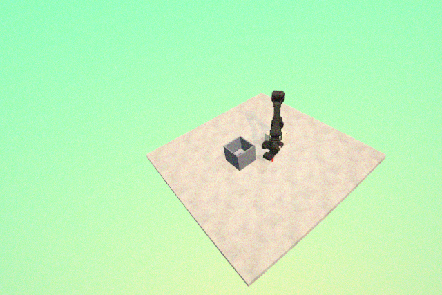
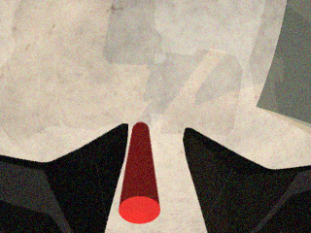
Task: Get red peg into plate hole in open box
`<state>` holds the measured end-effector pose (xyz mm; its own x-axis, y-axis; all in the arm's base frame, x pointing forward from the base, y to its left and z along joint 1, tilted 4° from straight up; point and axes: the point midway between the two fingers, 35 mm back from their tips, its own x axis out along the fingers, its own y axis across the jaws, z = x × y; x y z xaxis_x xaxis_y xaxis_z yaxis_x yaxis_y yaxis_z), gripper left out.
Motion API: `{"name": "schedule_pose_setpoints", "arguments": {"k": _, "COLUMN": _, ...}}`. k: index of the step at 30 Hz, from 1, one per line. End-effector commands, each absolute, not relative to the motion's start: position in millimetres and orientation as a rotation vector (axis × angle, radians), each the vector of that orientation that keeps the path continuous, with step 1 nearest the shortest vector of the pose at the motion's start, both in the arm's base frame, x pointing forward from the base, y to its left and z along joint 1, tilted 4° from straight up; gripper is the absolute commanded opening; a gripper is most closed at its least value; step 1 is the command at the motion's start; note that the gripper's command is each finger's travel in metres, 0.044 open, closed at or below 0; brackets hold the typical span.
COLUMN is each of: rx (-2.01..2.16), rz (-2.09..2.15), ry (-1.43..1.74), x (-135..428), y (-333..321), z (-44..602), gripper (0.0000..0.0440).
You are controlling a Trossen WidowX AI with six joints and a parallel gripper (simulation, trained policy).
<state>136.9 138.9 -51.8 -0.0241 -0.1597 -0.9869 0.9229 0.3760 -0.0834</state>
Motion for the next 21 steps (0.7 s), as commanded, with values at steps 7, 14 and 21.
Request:
{"name": "schedule_pose_setpoints", "arguments": {"k": 7, "rx": 0.790, "rz": -0.963, "ry": 1.317, "x": 144.0, "y": 156.4, "z": -62.9, "gripper": 0.0000}}
{"name": "schedule_pose_setpoints", "arguments": {"k": 14, "rx": 0.823, "rz": -0.930, "ry": 1.305, "x": 154.9, "y": 167.0, "z": -54.6, "gripper": 0.0000}}
{"name": "schedule_pose_setpoints", "arguments": {"k": 21, "rx": 0.862, "rz": -0.894, "ry": 1.291, "x": 166.9, "y": 177.9, "z": -43.8, "gripper": 0.0000}}
